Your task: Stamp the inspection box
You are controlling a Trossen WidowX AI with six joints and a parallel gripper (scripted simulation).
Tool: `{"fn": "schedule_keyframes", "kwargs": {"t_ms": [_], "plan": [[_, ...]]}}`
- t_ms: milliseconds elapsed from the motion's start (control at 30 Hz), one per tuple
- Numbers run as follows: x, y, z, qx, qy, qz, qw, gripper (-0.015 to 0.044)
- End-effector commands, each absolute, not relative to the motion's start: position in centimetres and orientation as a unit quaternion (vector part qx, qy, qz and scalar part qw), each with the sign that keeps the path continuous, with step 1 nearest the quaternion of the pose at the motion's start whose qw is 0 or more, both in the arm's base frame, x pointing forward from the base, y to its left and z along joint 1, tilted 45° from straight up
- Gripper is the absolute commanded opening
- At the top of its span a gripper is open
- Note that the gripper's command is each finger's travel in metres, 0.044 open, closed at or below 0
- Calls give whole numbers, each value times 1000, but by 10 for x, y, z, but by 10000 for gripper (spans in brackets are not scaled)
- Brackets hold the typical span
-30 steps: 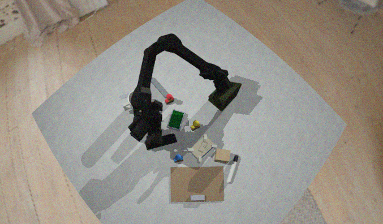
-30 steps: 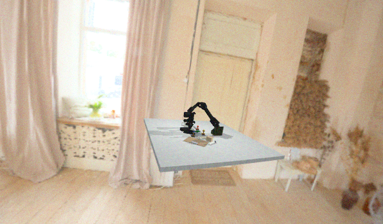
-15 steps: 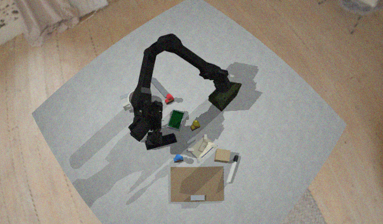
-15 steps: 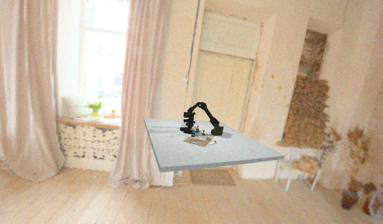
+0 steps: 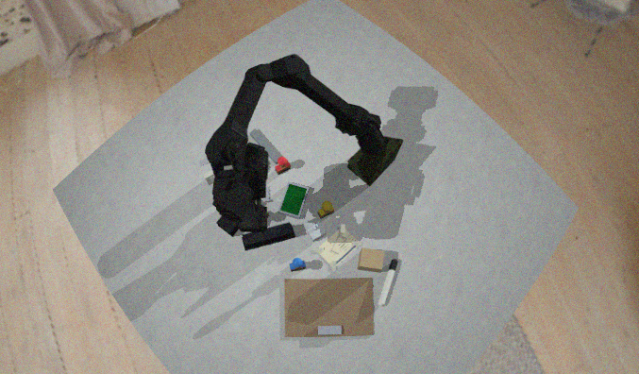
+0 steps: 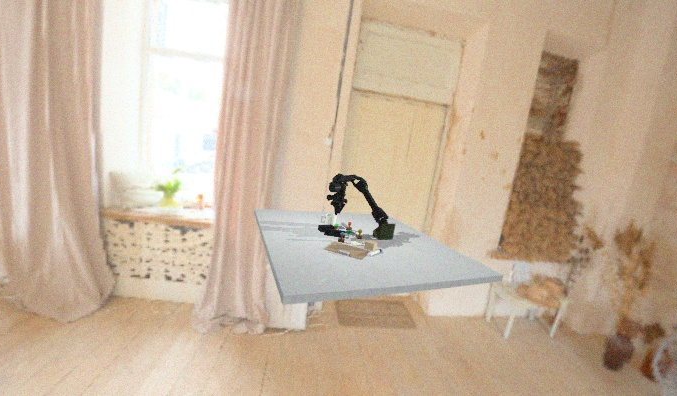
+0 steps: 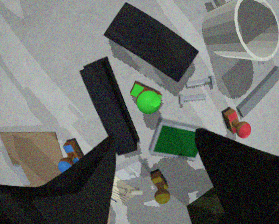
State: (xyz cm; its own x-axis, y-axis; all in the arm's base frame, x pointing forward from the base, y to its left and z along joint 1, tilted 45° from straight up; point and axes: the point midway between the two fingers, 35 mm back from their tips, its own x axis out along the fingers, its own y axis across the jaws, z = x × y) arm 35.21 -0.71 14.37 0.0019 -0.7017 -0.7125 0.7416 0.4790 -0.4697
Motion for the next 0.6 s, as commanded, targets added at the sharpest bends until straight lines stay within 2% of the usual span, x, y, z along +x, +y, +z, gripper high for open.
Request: {"fn": "schedule_keyframes", "kwargs": {"t_ms": [0,567], "plan": [[350,-4,148,23,490,-514,704,264],[350,-5,148,20,490,-514,704,264]]}}
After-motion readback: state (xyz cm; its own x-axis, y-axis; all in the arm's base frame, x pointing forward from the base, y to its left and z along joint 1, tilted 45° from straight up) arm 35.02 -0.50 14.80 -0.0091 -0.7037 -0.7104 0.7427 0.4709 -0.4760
